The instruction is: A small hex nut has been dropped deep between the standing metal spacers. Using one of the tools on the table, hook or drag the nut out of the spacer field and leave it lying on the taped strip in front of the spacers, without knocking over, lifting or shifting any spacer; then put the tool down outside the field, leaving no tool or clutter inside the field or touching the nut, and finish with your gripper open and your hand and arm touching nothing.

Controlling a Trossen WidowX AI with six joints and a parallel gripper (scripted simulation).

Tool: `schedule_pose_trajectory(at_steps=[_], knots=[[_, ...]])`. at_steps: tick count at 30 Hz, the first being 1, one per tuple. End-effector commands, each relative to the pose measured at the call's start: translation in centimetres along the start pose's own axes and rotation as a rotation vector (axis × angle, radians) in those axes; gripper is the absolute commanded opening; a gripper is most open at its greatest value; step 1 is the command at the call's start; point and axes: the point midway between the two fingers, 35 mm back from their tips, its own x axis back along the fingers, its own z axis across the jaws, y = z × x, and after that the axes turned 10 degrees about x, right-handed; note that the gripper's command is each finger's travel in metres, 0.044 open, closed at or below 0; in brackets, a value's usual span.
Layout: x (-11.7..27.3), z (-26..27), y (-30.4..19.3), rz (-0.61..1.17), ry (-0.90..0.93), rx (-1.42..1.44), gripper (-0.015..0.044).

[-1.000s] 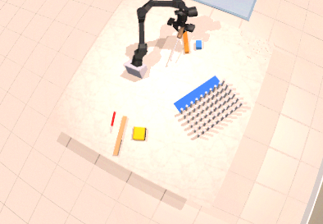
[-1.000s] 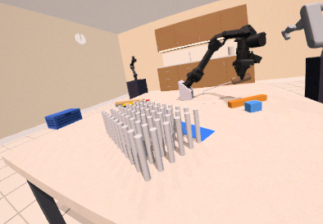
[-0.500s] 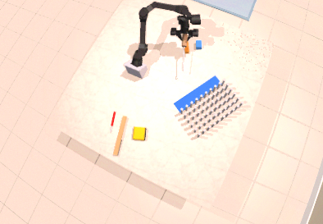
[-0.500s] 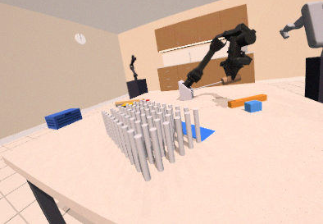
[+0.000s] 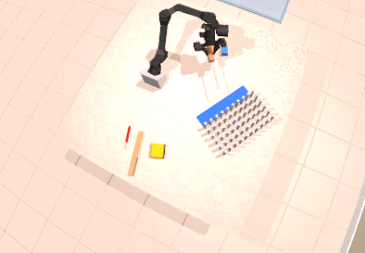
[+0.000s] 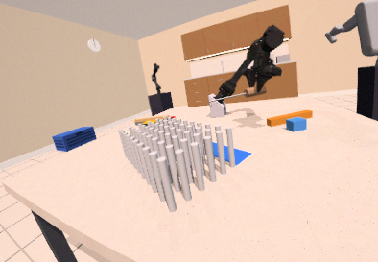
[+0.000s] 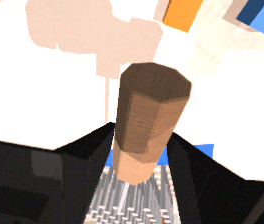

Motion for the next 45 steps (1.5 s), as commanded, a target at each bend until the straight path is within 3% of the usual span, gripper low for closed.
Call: schedule_pose_trajectory(at_steps=[1,19,27,45], knots=[[-0.1,1.0,-2.2,0.031,0.016,0.091,0.0000],[-0.1,6.1,-9.2,0.080,0.096,0.443,0.0000],[-0.4,6.2,-9.4,0.081,0.100,0.456,0.0000],[-10.7,4.5,-6.8,0.082,0.101,0.457,0.0000]])
